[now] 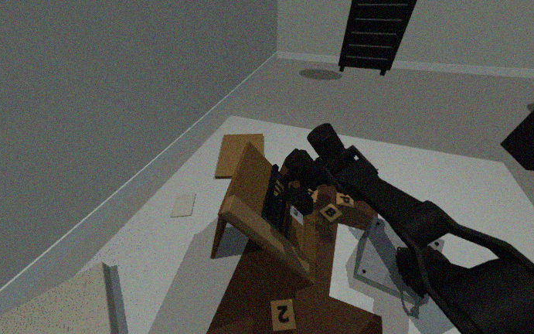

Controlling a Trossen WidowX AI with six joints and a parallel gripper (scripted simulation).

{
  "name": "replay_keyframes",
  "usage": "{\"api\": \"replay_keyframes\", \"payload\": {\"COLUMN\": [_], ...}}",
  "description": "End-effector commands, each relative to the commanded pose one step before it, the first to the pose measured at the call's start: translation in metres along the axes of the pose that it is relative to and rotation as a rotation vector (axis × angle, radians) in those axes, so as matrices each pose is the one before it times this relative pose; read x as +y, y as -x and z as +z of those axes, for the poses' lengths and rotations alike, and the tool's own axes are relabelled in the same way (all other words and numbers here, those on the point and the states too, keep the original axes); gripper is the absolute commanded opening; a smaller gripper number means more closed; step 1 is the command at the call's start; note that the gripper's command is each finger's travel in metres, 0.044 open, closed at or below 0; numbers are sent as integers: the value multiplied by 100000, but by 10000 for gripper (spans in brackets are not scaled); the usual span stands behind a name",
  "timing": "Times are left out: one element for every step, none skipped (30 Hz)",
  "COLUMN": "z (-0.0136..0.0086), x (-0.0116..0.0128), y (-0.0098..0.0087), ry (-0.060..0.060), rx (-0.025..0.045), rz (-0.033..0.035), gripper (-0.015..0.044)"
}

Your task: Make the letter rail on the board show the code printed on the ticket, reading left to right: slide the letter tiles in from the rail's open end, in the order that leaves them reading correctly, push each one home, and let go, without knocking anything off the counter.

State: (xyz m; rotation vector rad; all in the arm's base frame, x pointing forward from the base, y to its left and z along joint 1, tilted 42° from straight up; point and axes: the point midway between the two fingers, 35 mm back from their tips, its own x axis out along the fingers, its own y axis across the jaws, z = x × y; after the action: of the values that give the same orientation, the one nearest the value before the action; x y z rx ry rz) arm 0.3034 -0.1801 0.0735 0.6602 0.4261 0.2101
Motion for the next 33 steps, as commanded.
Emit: {"api": "replay_keyframes", "payload": {"z": [40,0,0,0,0,0,0,0,0,0,1,0,1,1,0,1,1,1,1,1,1,1,1,1,1,1,1,1,1,1,1,1,1], "x": [279,51,54,55,52,52,55,53,53,56,54,53,51,54,54,52,55,55,52,52,55,53,53,51,53,54,52,54,55,52,52,55,53], "y": [63,0,0,0,0,0,0,0,0,0,0,0,0,0,0,0,0,0,0,0,0,0,0,0,0,0,0,0,0,0,0,0,0], "ry": [-54,-3,-3,-3,-3,-3,-3,-3,-3,-3,-3,-3,-3,-3,-3,-3,-3,-3,-3,-3,-3,-3,-3,-3,-3,-3,-3,-3,-3,-3,-3,-3,-3], "rx": [-209,0,0,0,0,0,0,0,0,0,0,0,0,0,0,0,0,0,0,0,0,0,0,0,0,0,0,0,0,0,0,0,0], "rz": [-619,1,1,1,1,1,1,1,1,1,1,1,1,1,1,1,1,1,1,1,1,1,1,1,1,1,1,1,1,1,1,1,1], "gripper": [0,0,0,0,0,0,0,0,0,0,0,0,0,0,0,0,0,0,0,0,0,0,0,0,0,0,0,0,0,0,0,0,0]}}
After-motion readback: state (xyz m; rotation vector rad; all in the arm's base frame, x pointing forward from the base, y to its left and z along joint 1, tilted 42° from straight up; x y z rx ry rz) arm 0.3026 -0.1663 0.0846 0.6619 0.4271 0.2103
